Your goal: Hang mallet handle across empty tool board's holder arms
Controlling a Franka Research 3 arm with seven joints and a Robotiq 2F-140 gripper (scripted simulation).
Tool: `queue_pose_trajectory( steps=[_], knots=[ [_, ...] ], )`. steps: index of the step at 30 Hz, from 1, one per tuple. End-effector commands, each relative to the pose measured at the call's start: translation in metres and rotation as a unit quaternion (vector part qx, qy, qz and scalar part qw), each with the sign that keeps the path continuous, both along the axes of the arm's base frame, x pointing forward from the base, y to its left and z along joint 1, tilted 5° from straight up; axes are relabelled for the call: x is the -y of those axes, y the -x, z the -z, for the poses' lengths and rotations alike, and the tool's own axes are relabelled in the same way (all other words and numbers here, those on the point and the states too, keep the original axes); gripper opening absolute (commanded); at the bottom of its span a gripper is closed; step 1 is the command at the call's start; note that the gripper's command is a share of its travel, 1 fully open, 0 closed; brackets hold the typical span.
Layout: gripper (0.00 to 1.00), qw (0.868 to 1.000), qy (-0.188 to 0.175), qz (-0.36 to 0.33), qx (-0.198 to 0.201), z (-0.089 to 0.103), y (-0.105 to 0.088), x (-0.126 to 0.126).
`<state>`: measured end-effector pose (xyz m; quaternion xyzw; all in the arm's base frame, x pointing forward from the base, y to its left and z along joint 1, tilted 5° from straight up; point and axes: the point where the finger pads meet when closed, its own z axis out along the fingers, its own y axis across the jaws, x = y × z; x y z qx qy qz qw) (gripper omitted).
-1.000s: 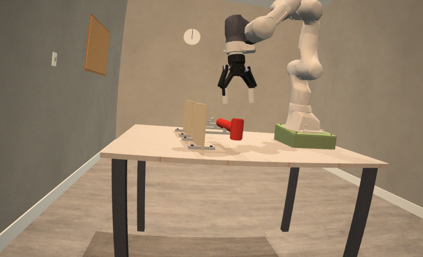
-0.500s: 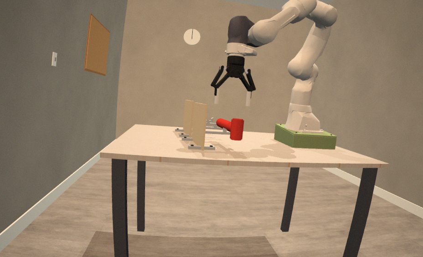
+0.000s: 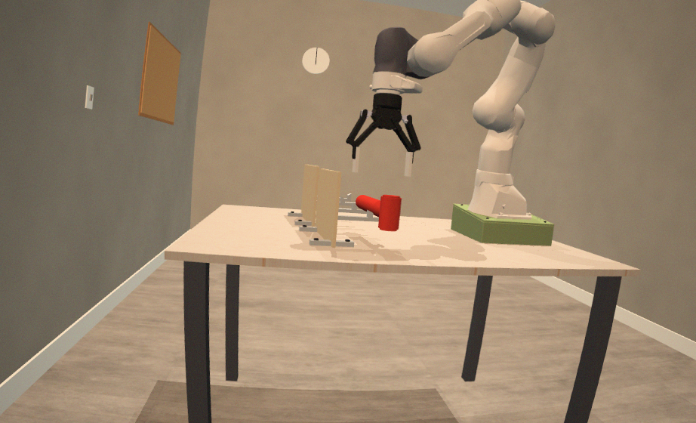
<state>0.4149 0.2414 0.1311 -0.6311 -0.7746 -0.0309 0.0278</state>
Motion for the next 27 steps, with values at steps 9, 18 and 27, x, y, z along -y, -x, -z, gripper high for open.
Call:
queue_pose_trajectory(
  steps=[9,18,27],
  knots=[
    [1.0,1.0,-0.001,0.005,0.002,0.003,-0.001,0.0],
    [1.0,1.0,-0.001,0.005,0.002,0.008,-0.001,-0.001],
    [1.0,1.0,-0.001,0.005,0.002,0.018,-0.001,-0.001]
  ],
)
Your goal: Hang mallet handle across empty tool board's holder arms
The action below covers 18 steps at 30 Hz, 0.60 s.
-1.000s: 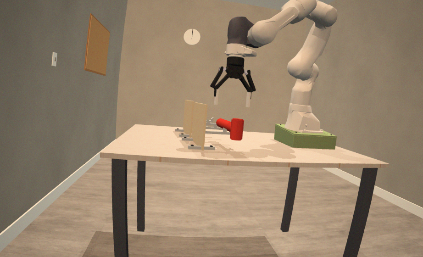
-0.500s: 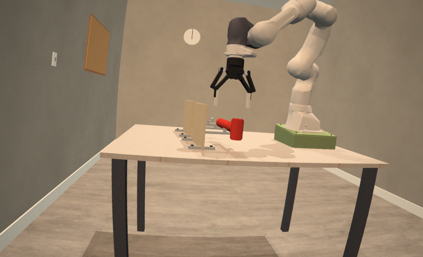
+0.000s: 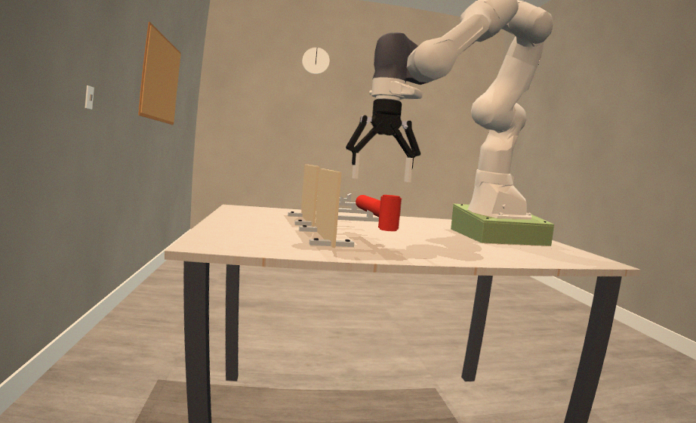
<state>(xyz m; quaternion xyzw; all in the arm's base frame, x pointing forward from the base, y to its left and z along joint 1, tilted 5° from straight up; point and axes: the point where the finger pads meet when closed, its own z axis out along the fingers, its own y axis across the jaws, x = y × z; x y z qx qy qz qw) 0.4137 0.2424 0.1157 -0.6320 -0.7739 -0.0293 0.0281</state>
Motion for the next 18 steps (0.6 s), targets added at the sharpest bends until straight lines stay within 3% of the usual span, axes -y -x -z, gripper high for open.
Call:
queue_pose_trajectory(
  steps=[1,18],
  knots=[
    [1.0,1.0,-0.002,0.004,0.003,0.004,-0.002,-0.001],
    [1.0,1.0,-0.002,0.004,0.004,0.026,-0.002,-0.002]
  ],
)
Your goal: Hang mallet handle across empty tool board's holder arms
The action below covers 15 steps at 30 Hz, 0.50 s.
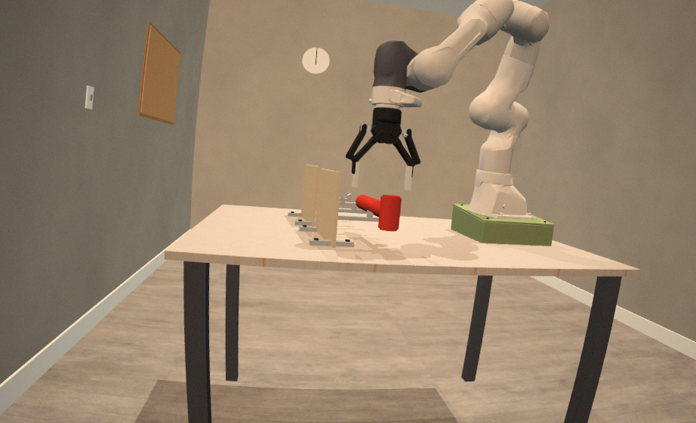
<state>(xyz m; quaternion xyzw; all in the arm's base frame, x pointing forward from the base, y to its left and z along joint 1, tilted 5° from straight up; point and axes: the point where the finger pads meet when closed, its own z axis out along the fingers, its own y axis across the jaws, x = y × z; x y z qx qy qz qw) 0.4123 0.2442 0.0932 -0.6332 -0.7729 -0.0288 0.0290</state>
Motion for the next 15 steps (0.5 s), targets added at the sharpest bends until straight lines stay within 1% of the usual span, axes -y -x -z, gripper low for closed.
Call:
queue_pose_trajectory(
  steps=[1,5,15],
  knots=[
    [1.0,1.0,-0.001,0.003,0.005,0.005,-0.003,-0.001],
    [1.0,1.0,-0.001,0.003,0.004,0.008,-0.003,-0.001],
    [1.0,1.0,-0.001,0.004,0.004,0.024,-0.003,-0.002]
  ],
)
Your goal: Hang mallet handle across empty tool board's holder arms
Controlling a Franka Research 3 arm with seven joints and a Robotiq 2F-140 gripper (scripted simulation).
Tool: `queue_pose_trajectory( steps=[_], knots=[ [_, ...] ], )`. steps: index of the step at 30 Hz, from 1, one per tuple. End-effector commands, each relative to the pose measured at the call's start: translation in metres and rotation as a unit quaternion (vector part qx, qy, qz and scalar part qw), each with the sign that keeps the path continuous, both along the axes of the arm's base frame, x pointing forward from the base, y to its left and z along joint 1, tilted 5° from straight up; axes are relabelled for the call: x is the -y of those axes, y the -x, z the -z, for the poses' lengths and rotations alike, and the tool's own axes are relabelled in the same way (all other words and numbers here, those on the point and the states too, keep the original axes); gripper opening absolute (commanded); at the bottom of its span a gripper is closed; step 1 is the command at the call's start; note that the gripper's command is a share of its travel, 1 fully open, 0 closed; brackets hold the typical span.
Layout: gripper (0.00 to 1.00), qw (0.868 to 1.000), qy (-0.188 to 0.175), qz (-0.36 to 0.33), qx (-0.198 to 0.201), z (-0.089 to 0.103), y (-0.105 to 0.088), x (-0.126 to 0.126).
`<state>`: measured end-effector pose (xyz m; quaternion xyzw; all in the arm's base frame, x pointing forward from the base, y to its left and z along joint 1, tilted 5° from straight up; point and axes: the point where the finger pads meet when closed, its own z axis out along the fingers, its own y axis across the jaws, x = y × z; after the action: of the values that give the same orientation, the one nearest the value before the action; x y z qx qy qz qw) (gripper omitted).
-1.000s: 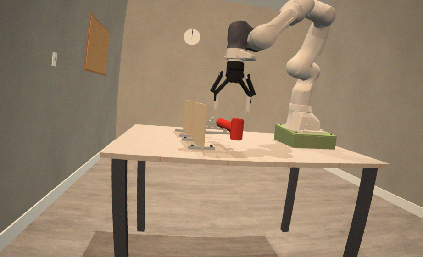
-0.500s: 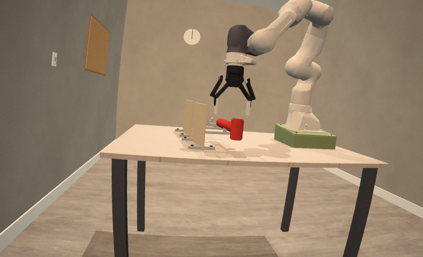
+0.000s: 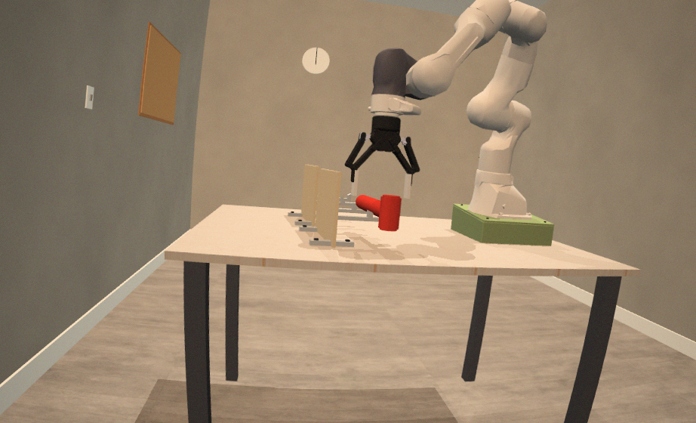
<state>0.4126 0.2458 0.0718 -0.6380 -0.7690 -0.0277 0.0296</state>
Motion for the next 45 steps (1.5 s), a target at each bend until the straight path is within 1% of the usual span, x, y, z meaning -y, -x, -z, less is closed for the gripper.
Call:
queue_pose_trajectory(
  steps=[1,22,36,45],
  knots=[
    [1.0,1.0,-0.002,-0.002,0.005,0.004,-0.003,-0.001],
    [1.0,1.0,-0.002,0.005,0.006,0.027,-0.003,-0.004],
    [1.0,1.0,-0.002,0.009,0.004,0.036,-0.002,-0.004],
    [1.0,1.0,-0.002,0.009,0.004,0.038,-0.002,-0.004]
  ],
)
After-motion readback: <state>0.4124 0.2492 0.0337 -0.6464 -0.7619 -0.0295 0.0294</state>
